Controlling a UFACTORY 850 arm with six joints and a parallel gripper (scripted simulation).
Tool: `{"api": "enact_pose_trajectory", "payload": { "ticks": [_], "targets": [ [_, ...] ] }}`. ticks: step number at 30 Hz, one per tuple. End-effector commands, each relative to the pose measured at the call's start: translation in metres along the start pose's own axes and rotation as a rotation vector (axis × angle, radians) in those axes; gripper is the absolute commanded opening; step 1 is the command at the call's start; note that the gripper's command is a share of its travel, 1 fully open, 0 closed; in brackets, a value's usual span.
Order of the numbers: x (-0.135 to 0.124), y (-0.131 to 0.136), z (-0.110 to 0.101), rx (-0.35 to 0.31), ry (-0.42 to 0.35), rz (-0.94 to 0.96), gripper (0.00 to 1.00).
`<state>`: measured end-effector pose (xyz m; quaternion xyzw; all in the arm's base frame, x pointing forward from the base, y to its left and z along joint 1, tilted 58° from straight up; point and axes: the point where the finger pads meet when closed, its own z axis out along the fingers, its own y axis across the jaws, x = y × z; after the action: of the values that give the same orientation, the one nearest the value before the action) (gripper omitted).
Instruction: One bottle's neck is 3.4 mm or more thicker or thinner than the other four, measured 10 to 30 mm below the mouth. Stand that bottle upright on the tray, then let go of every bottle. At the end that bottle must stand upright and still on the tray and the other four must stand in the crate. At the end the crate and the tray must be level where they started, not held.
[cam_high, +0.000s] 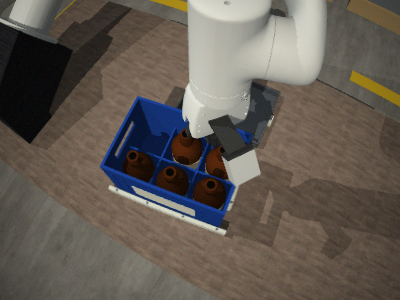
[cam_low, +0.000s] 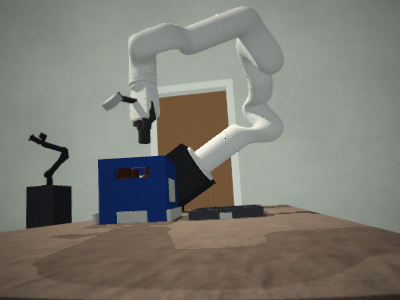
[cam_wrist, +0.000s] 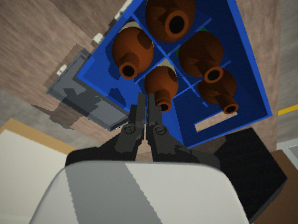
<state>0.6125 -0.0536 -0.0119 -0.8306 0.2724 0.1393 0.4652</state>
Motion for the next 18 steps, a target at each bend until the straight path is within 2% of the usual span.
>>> {"api": "enact_pose_trajectory", "payload": {
  "ticks": [1, 2, 3, 14, 16, 18],
  "targets": [
    [-0.006, 0.031, -0.003, -0.001, 0.006, 0.001, 0.00],
    [-0.006, 0.031, -0.003, -0.001, 0.006, 0.001, 0.00],
    [-0.014, 0.056, -0.004, -0.002, 0.007, 0.001, 0.00],
    [-0.050, 0.137, -0.001, 0.000, 0.003, -0.001, 0.00],
    [-0.058, 0.151, 0.000, 0.002, 0.001, -0.002, 0.00],
    [-0.061, 0.155, 0.001, 0.002, 0.000, -0.002, 0.00]
  ]
}}
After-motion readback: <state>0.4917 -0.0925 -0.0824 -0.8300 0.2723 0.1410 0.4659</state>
